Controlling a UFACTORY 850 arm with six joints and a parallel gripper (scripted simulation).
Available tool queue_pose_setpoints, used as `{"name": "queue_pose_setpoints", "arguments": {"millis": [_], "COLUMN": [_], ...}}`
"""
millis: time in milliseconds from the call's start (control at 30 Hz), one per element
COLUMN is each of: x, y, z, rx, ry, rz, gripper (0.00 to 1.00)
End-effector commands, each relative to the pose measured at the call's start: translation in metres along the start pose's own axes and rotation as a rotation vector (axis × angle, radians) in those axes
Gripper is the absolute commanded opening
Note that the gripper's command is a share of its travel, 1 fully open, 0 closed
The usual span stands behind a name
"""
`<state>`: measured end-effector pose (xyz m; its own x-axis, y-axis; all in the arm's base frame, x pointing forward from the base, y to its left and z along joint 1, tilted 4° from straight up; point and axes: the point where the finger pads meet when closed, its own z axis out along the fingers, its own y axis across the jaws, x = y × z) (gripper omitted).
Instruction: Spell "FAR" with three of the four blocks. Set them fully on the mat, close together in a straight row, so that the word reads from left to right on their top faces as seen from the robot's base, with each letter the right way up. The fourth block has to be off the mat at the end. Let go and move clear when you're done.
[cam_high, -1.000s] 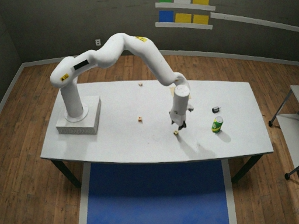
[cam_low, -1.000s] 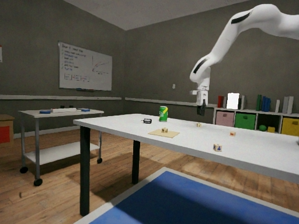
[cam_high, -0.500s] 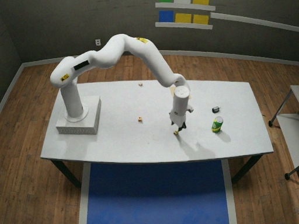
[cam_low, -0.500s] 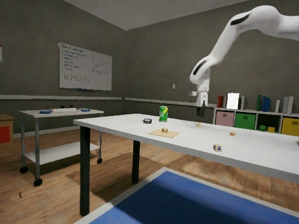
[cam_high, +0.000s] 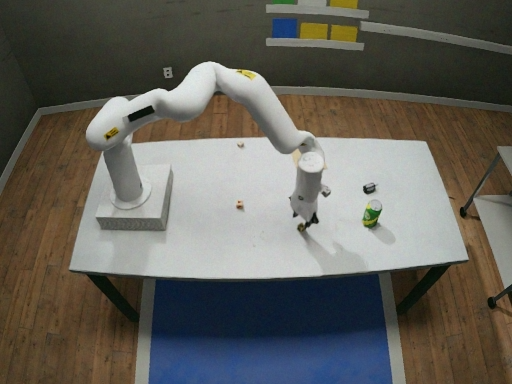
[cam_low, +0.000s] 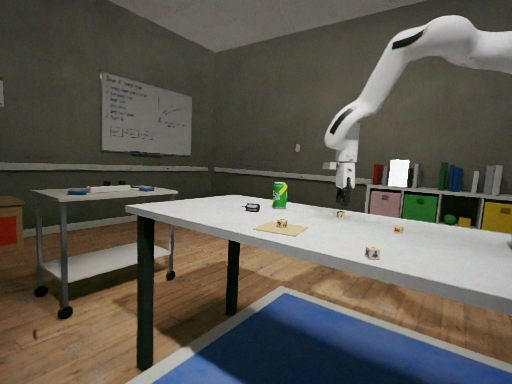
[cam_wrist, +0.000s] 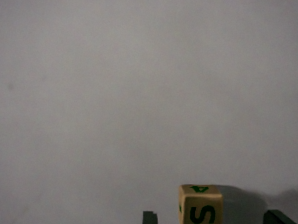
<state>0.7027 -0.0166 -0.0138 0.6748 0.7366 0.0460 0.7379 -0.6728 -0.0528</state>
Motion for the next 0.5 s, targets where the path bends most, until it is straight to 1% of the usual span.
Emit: {"name": "queue_pose_setpoints", "arguments": {"millis": [0, 267, 467], "x": [0.001, 0.001, 0.001], "y": [0.001, 0.002, 0.002], "z": [0.005, 0.015, 0.018], "rx": [-0.002, -0.002, -0.002], "ry": [0.002, 0.002, 0.002], "rz": [0.000, 0.000, 0.000], "gripper": [0.64, 0.64, 0.64]}}
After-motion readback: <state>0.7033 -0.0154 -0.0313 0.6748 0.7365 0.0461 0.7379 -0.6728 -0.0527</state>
